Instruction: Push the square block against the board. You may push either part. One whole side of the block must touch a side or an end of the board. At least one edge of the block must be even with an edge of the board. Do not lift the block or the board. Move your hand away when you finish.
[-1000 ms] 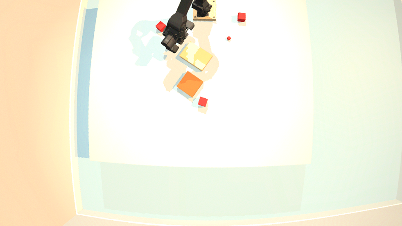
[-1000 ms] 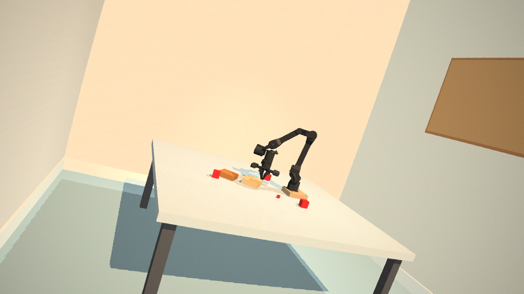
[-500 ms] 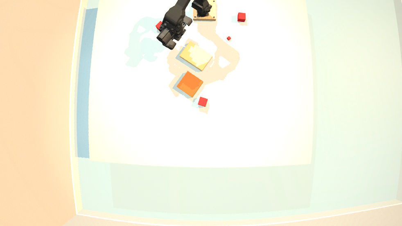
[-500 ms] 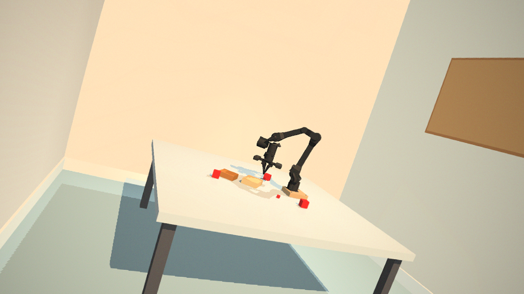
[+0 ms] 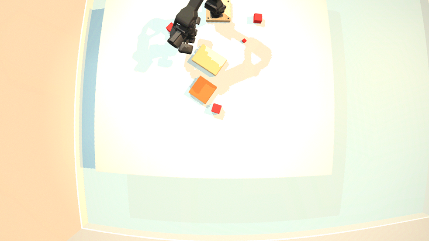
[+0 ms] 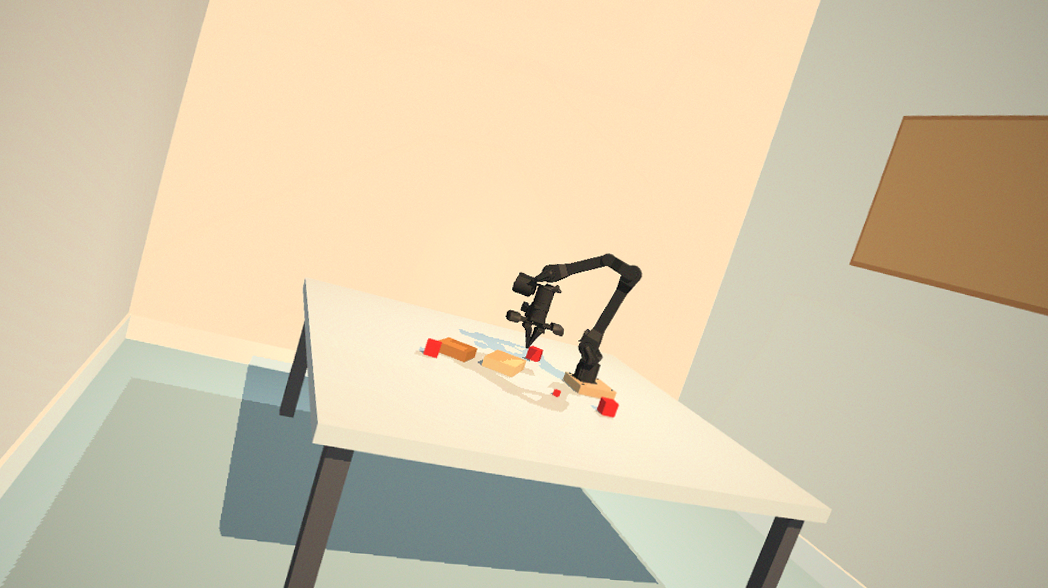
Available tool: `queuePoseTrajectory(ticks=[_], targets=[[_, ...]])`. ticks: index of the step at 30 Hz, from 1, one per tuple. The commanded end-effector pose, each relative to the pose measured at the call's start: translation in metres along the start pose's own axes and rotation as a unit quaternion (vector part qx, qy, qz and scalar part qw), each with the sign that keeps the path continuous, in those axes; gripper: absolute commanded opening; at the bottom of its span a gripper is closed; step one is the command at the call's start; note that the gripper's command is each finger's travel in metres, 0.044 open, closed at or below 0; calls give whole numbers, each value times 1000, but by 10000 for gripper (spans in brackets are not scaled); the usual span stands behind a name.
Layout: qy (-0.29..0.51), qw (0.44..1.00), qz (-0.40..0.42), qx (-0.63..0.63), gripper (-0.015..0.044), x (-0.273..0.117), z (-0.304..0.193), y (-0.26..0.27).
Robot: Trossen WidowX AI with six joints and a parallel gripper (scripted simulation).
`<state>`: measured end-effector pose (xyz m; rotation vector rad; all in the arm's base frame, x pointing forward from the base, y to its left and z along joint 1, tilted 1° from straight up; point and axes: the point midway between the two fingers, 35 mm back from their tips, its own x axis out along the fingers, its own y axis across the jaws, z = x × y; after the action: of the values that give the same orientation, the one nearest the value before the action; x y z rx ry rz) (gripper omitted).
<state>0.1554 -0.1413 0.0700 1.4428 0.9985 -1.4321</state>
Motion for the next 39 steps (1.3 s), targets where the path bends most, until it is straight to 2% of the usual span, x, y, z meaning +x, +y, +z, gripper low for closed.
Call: queuePoseTrajectory(ticks=[1, 10, 20, 29, 39], targets=[[-1, 998, 2, -60, 0, -1, 0, 4], [-1, 977, 2, -214, 0, -1, -1, 7], [0, 925, 2, -380, 0, -2, -3, 12], [0, 855, 2, -519, 0, -2, -5, 16], [0, 753, 2, -658, 0, -3, -7, 20]])
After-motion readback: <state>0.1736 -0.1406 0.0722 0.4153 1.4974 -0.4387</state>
